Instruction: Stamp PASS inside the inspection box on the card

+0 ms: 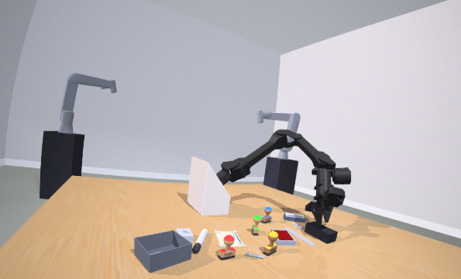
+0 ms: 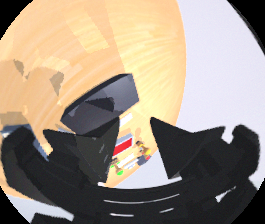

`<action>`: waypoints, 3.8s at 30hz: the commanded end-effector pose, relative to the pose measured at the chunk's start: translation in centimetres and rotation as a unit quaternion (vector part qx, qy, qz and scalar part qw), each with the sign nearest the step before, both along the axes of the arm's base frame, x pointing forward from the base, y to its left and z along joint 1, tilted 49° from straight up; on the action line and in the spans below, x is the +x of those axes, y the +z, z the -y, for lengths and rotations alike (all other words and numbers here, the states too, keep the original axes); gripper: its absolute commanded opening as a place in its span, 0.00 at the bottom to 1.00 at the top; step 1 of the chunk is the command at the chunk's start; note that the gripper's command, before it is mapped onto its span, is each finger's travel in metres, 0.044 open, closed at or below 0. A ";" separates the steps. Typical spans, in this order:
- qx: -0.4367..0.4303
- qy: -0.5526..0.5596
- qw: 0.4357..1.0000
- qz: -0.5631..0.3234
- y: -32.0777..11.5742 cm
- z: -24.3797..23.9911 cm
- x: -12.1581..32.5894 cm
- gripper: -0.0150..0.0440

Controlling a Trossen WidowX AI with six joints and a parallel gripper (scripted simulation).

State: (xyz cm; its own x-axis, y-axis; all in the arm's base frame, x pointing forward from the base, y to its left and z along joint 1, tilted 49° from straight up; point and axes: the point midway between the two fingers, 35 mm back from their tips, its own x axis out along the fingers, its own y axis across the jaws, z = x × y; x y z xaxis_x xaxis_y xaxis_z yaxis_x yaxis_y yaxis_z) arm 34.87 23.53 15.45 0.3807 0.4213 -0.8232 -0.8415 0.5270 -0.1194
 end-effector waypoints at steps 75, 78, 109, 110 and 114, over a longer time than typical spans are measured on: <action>0.217 -0.236 0.824 -0.468 -16.7 12.2 -10.4 0.62; 0.217 -0.236 0.824 -0.468 -16.7 12.2 -10.4 0.62; 0.214 -0.237 0.826 -0.465 -16.2 12.8 -10.1 0.25; 0.214 -0.237 0.826 -0.465 -16.2 12.8 -10.1 0.25; 0.213 -0.237 0.826 -0.465 -16.1 13.0 -10.1 0.25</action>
